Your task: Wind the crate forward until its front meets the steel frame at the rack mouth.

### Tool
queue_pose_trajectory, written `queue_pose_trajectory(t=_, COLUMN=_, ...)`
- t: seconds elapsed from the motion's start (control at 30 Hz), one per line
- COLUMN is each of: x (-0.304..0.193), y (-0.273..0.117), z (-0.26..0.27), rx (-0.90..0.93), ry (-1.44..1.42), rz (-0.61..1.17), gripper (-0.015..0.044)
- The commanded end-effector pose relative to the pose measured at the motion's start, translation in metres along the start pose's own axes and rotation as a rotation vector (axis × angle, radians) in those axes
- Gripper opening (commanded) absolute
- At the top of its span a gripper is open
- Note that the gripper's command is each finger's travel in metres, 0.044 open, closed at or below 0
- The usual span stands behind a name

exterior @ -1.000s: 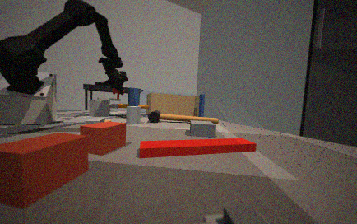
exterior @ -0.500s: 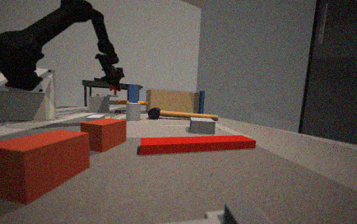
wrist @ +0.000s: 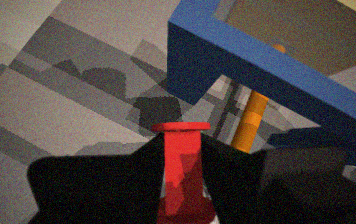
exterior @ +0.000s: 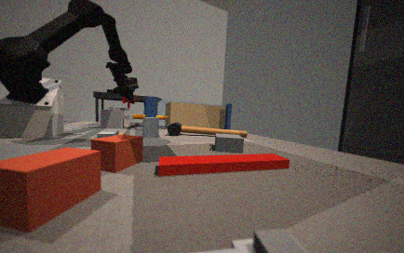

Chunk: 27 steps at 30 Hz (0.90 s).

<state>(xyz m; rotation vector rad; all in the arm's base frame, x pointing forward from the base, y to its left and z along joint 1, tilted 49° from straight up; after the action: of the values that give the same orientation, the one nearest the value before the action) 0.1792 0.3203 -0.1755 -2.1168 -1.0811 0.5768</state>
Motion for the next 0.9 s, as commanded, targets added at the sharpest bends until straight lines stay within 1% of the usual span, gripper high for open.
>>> queue_pose_trajectory(t=0.0, x=-0.011, y=-0.003, z=0.021, rx=0.033, ry=-0.031, rz=0.019, gripper=0.0000)
queue_pose_trajectory(t=0.87, x=-0.026, y=-0.013, z=0.047, rx=0.036, ry=-0.031, rz=0.019, gripper=0.0000)
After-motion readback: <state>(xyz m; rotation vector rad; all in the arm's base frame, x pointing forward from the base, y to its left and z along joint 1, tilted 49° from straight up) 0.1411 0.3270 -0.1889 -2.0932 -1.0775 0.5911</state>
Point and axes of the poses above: the point midway between the two fingers, 35 mm back from their tips, its own y axis out along the fingers, its own z axis across the jaws, x = y × z, the point moved 4 cm from there along -y, back along the fingers, and after that the axes turned 8 degrees about -y, right-handed, at the moved point
